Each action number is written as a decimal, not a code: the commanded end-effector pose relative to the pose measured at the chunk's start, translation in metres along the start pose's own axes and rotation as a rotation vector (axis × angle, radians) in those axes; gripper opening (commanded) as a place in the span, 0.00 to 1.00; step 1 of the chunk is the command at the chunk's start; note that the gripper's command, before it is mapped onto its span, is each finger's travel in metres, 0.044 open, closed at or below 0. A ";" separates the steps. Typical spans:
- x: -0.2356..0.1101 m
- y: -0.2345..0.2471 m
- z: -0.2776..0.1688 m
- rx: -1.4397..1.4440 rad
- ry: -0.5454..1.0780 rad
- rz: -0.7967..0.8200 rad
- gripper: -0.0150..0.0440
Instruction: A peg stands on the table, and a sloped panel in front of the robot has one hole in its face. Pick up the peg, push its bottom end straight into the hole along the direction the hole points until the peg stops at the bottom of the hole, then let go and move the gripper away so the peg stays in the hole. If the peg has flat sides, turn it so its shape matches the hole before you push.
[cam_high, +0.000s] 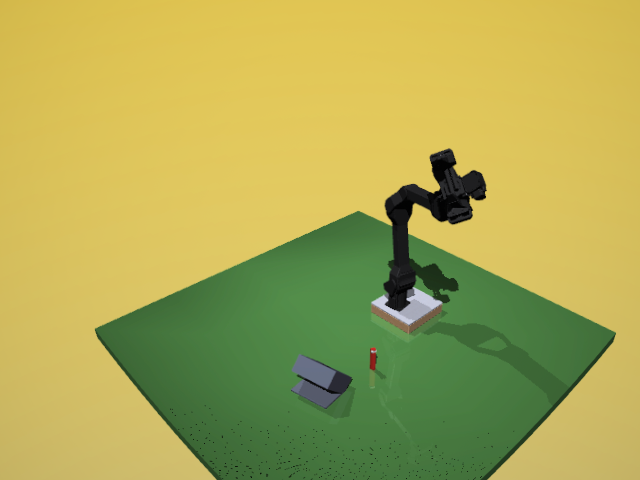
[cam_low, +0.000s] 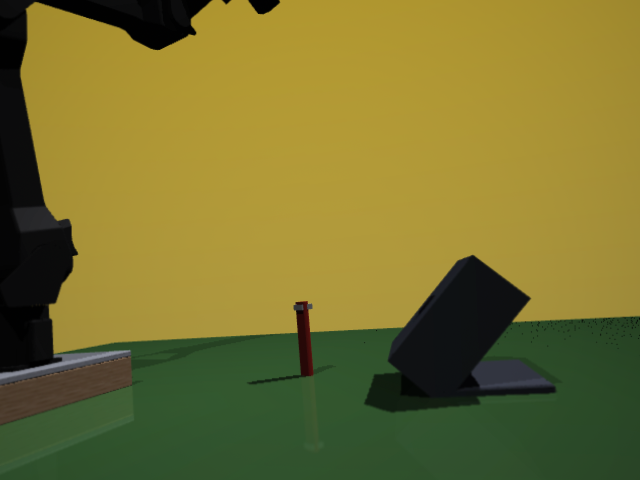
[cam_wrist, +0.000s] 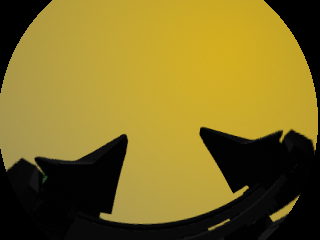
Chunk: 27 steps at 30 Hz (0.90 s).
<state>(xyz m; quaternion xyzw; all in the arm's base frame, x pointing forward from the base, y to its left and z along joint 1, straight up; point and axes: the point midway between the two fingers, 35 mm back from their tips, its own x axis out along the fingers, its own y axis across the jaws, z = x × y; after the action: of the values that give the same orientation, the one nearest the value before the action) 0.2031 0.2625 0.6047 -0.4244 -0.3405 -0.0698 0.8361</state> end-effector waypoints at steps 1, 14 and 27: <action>0.005 0.040 -0.005 -0.141 -0.025 0.090 1.00; 0.010 0.138 -0.045 -0.485 -0.084 0.370 1.00; -0.006 0.218 -0.122 -0.747 -0.093 0.694 1.00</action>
<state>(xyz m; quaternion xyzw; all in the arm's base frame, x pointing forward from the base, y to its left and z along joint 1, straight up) 0.3341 0.3104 0.4387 -0.7564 -0.1972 0.0827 0.6182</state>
